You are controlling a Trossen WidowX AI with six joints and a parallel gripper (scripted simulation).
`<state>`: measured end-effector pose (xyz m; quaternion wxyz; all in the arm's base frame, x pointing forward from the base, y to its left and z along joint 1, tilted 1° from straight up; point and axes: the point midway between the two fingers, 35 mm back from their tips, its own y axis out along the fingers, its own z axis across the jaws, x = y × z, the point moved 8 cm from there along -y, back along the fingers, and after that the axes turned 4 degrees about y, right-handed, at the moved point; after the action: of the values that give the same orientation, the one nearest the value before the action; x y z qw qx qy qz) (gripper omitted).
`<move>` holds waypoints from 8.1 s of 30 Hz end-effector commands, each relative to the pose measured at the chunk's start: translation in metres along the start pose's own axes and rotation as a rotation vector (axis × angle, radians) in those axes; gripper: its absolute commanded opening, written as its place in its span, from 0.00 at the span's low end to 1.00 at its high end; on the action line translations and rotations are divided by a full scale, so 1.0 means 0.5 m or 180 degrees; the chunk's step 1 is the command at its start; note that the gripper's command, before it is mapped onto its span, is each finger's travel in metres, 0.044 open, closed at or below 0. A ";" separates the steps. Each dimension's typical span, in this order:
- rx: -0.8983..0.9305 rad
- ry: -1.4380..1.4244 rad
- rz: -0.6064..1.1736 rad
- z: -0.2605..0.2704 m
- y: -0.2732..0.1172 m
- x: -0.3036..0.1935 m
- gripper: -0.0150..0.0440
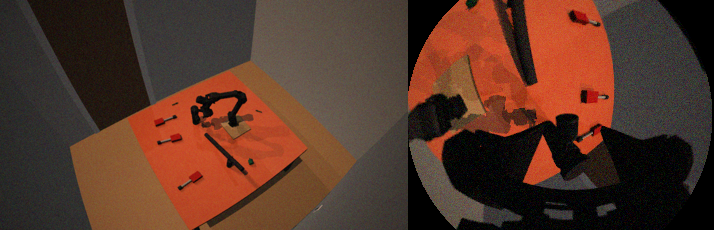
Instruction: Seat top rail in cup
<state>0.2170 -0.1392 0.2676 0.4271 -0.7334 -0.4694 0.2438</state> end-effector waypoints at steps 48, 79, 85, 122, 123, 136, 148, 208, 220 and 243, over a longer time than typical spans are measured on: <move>0.0030 0.0000 -0.0009 0.006 0.119 0.001 0.49; 0.0051 -0.0442 -0.0262 0.029 0.105 -0.016 0.25; 0.0056 -0.0541 -0.0319 0.034 0.102 -0.020 0.25; 0.0075 -0.0773 -0.0448 0.044 0.097 -0.028 0.25; 0.0075 -0.0773 -0.0448 0.044 0.097 -0.028 0.25; 0.0075 -0.0773 -0.0448 0.044 0.097 -0.028 0.52; 0.0074 -0.0763 -0.0449 0.032 0.053 0.017 1.00; 0.1158 0.1232 -0.0120 0.035 -0.063 0.340 1.00; 0.1698 -0.0826 -0.0172 0.068 0.025 0.406 1.00; 0.1697 -0.0825 -0.0171 0.109 0.095 0.405 1.00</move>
<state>0.2875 0.0547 0.2153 0.5499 -0.5457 -0.4587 0.4353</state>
